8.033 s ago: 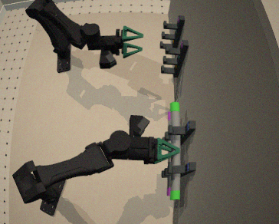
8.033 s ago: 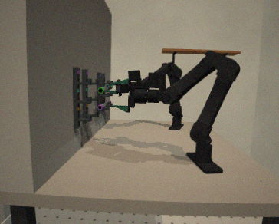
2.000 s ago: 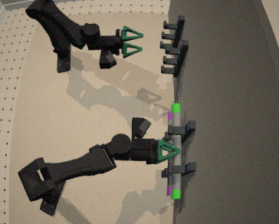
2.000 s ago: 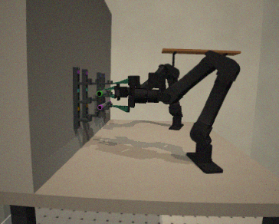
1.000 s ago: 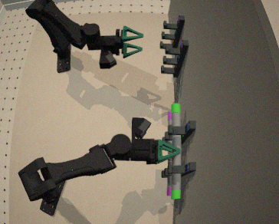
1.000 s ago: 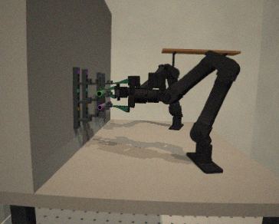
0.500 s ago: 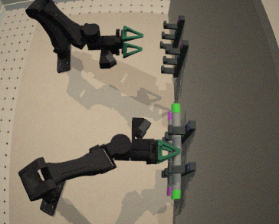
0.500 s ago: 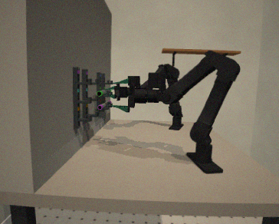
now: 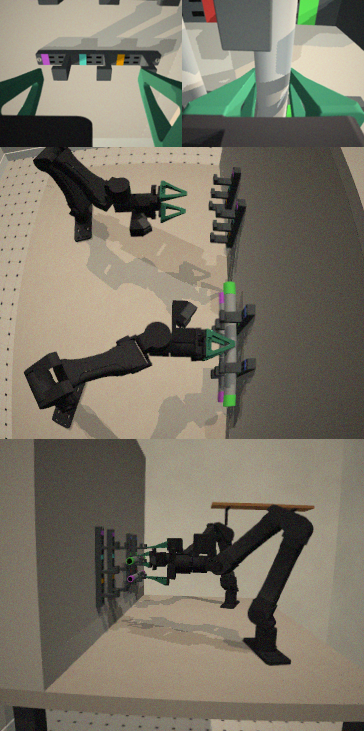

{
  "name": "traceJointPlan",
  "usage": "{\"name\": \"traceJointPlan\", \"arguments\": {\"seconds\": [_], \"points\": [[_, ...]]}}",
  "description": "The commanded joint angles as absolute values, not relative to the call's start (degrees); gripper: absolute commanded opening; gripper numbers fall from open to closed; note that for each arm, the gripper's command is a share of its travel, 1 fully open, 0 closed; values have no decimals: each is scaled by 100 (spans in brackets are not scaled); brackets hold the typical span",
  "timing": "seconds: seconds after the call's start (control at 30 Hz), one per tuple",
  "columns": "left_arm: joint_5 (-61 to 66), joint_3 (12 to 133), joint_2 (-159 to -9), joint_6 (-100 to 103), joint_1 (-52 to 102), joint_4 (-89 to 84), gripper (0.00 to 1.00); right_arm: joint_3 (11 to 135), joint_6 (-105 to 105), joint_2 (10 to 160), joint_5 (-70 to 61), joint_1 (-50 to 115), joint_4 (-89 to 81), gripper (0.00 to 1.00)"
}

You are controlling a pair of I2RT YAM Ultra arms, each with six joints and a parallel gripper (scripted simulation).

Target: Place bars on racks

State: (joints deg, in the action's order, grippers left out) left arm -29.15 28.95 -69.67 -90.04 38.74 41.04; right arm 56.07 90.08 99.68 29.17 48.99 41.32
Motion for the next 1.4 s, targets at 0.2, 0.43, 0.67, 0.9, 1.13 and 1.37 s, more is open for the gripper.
{"name": "traceJointPlan", "arguments": {"seconds": [0.2, 0.43, 0.67, 0.9, 1.13, 1.37], "points": [[-2947, 2837, -7002, -9000, 3925, 4165, 100, 5602, 8999, 9937, 2888, 4833, 4331, 8], [-2947, 2837, -7002, -9000, 3925, 4165, 100, 5602, 8999, 9937, 2888, 4833, 4331, 24], [-2947, 2837, -7002, -9000, 3925, 4165, 100, 5602, 8999, 9937, 2888, 4833, 4331, 35], [-2947, 2837, -7002, -9000, 3925, 4165, 100, 5603, 9000, 9938, 2888, 4833, 4333, 51], [-2947, 2837, -7002, -9000, 3925, 4165, 100, 5603, 9000, 9938, 2887, 4833, 4334, 66], [-2947, 2837, -7002, -9000, 3925, 4165, 100, 5603, 9000, 9942, 2888, 4833, 4334, 77]]}}
